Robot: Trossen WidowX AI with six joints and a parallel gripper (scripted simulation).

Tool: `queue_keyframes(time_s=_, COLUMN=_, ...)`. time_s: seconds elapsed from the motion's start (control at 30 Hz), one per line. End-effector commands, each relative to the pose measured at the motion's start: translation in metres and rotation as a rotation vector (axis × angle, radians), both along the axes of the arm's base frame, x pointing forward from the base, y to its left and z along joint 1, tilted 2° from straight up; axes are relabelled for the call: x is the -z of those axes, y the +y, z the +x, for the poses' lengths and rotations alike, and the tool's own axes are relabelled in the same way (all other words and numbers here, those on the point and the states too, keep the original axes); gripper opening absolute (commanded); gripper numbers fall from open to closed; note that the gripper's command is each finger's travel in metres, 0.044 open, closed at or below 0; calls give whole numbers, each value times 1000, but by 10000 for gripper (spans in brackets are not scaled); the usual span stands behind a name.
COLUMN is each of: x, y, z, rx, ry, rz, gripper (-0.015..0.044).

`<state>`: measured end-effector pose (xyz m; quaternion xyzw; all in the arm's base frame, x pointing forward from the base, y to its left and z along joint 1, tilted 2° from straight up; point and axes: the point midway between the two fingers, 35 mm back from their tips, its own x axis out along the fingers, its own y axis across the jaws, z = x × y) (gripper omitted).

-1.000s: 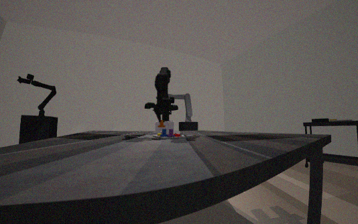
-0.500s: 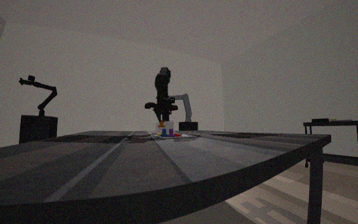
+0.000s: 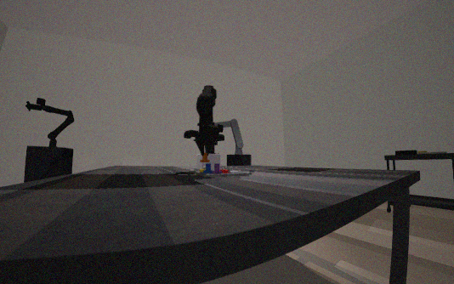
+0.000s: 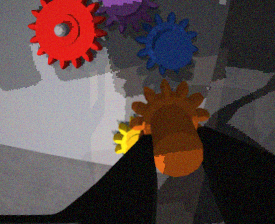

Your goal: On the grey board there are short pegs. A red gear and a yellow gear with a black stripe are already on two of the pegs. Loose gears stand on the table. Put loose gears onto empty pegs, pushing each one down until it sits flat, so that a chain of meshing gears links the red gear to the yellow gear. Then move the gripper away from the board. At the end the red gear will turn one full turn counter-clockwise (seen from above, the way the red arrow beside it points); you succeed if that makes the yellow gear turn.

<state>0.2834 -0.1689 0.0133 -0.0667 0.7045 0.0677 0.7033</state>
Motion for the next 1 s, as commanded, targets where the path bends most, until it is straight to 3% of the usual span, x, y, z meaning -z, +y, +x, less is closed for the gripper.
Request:
queue_keyframes(time_s=0.0, x=7, y=1, z=-3, rx=-78, ry=8, rz=1, gripper=0)
queue_keyframes(time_s=0.4, x=23, y=0, z=-2, rx=-74, ry=8, rz=1, gripper=0)
queue_keyframes(time_s=0.97, x=46, y=0, z=-3, rx=343, ry=9, rz=-2, gripper=0)
